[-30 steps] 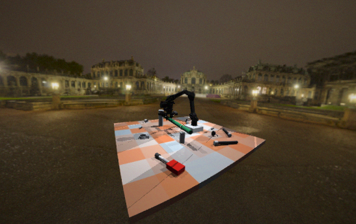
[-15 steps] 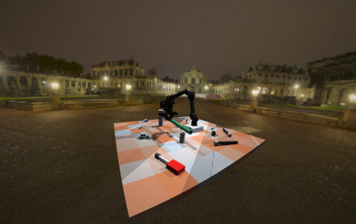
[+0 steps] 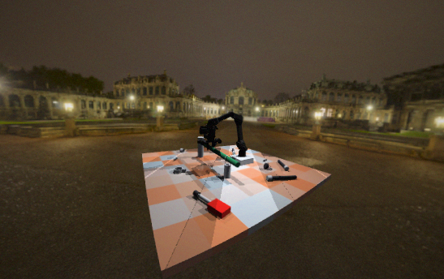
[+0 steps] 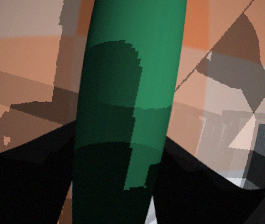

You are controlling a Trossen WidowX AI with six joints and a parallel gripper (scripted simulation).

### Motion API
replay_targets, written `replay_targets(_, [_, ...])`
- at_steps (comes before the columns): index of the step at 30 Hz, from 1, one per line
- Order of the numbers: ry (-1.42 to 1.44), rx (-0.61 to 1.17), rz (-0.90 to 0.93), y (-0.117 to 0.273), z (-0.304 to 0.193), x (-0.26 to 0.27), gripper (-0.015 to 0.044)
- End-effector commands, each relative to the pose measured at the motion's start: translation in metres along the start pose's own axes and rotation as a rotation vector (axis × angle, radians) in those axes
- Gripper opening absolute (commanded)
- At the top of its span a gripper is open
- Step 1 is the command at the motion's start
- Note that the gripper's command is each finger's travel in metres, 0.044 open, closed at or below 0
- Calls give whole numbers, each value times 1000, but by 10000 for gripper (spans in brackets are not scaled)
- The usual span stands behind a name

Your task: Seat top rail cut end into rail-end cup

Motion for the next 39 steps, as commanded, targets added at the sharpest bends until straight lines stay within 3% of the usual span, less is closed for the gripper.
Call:
replay_targets(1, [-3, -19, 9, 2, 6, 2, 0])
replay_targets(39, [1, 1, -2, 2, 13, 2, 0])
Point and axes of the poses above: the point midway between the two fingers, 35 mm back from their tips, its own y axis back along the fingers, its own x axis across the jaws, z = x × y, the point moved 9 cm from there along y, back along the fingers, and after that the axes turned 13 degrees about -y, right-handed, at the moved point
